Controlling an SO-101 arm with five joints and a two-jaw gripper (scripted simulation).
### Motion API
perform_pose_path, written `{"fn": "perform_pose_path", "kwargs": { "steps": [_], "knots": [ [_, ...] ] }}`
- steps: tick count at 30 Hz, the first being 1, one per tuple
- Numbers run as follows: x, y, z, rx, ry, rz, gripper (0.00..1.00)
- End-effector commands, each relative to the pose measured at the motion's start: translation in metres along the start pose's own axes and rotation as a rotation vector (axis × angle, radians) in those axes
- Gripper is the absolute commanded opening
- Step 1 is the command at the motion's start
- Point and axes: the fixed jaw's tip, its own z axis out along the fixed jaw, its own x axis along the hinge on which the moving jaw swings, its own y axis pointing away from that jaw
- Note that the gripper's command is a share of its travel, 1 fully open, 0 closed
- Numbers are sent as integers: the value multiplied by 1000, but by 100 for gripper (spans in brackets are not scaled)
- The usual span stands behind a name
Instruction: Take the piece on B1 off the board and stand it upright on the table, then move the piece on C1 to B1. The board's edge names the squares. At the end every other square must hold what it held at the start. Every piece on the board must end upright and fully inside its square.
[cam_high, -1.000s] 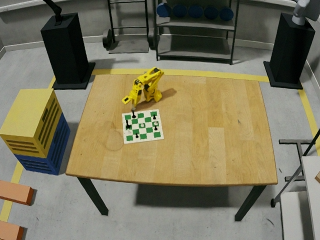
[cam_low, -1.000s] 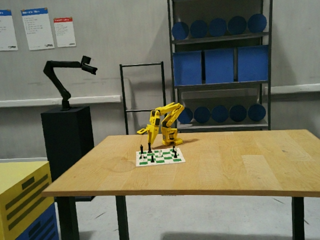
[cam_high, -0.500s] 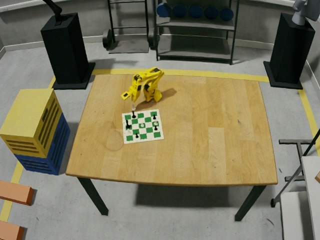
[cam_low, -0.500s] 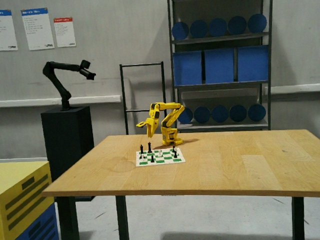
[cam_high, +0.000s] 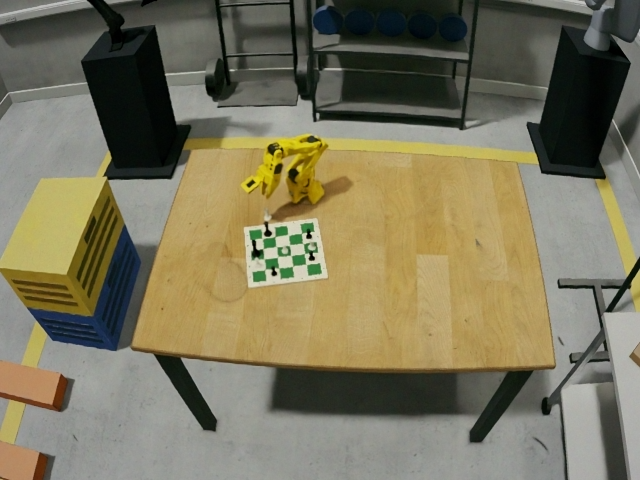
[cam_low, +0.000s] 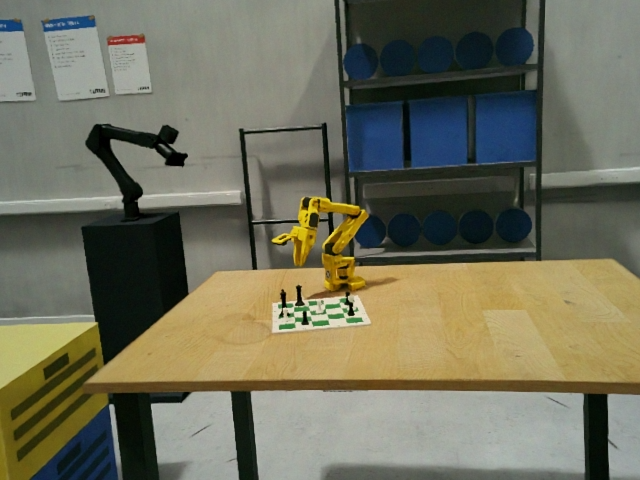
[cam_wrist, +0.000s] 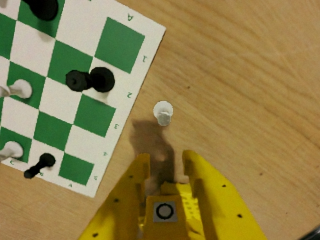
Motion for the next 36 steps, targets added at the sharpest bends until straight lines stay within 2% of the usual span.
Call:
{"fn": "perform_pose_path", "kwargs": {
  "steps": [1, 7, 10, 14, 20, 22, 25, 27, 36],
  "knots": [
    [0, -1, -3, 2, 9, 18, 10],
    [0, -1, -3, 2, 8, 17, 10],
    [-6, 2, -3, -4, -5, -3, 10],
    [-35, 18, -2, -36, -70, -95, 11],
    [-88, 73, 8, -124, -206, -288, 12],
    [-88, 73, 8, -124, -206, -288, 12],
    [-100, 96, 13, -157, -249, -346, 12],
    [-103, 102, 15, -167, -260, -362, 12],
    [-104, 103, 15, -169, -262, -365, 12]
  ]
}}
